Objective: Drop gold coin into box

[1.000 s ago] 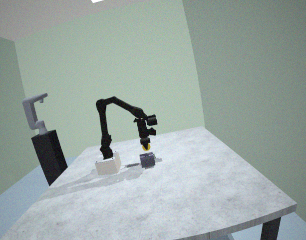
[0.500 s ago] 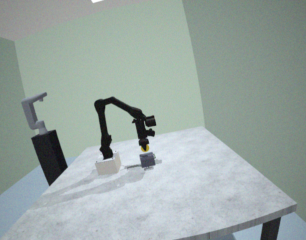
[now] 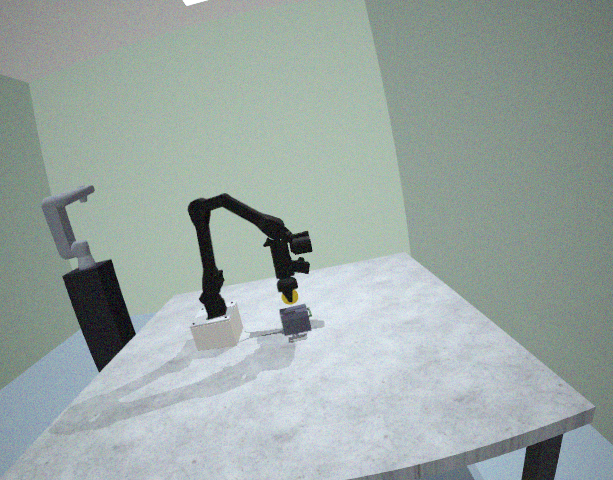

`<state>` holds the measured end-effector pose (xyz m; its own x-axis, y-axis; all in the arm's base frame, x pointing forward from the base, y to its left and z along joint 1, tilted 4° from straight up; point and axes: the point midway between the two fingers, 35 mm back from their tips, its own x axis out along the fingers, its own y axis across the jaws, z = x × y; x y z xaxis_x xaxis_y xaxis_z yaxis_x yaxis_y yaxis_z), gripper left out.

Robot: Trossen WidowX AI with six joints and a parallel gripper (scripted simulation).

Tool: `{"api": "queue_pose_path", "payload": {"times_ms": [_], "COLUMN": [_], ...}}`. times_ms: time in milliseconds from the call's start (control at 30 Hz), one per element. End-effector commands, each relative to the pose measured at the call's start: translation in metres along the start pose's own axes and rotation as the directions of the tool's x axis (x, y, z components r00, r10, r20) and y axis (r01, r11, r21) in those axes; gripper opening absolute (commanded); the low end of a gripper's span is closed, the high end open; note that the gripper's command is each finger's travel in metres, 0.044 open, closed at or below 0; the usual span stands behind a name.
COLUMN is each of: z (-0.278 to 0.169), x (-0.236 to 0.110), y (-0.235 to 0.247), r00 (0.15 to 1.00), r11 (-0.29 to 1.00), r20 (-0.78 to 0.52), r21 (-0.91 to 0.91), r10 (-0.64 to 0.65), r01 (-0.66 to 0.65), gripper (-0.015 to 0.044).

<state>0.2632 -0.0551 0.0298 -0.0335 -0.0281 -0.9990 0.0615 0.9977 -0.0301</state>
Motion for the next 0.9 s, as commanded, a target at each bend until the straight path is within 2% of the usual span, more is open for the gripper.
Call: {"api": "queue_pose_path", "payload": {"times_ms": [0,867], "z": [0.000,0.000], "x": [0.000,0.011], "y": [0.000,0.000], "r00": [1.000,1.000], "r11": [1.000,1.000], "r20": [0.000,0.000], "r21": [-0.005,-0.010], "r10": [0.000,0.000], "r01": [0.000,0.000], "gripper": [0.0000,0.0000]}}
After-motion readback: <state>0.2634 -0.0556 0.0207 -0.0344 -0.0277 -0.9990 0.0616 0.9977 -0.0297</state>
